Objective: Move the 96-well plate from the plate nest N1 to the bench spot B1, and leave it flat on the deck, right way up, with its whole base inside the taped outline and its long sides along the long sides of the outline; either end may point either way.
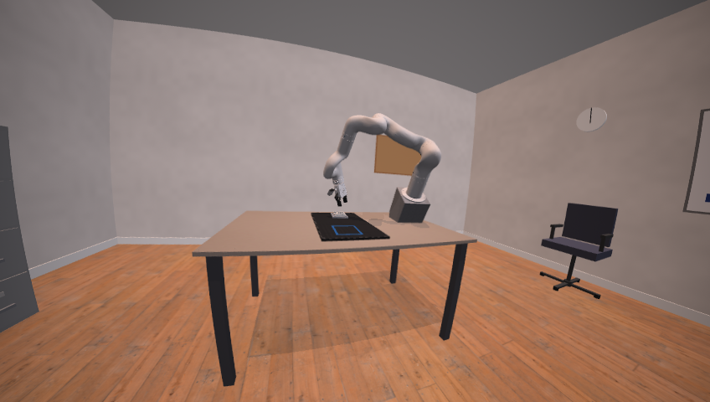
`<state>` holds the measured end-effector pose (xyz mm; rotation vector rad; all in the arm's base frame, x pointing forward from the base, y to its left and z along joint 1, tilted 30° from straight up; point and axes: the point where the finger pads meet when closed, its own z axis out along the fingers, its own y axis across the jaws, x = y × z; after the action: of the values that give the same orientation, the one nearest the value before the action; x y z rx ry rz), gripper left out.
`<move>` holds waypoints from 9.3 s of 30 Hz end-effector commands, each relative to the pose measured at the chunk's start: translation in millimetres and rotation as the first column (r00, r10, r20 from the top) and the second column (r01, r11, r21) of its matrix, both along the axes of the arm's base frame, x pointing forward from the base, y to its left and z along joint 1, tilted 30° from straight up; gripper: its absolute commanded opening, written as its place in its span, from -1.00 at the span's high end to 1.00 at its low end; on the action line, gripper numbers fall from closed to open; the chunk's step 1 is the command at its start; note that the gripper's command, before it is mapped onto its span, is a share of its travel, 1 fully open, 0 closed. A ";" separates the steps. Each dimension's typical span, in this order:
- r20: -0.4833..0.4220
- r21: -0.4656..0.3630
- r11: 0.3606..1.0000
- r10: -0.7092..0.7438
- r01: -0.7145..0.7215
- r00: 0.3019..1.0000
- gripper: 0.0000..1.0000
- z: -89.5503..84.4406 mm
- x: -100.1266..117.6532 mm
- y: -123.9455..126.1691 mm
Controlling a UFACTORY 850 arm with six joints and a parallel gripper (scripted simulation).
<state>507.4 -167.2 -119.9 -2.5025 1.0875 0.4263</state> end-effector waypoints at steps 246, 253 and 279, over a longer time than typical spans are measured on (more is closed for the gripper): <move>-0.202 -0.056 0.605 -0.786 0.795 0.584 1.00 -65.3 12.8 -22.0; -0.202 -0.056 0.605 -0.786 0.795 0.584 1.00 -56.6 11.4 -26.9; -0.202 -0.056 0.605 -0.786 0.795 0.584 1.00 -24.5 6.2 -44.9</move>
<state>513.2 -210.0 -147.3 -1.6667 2.0974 0.4207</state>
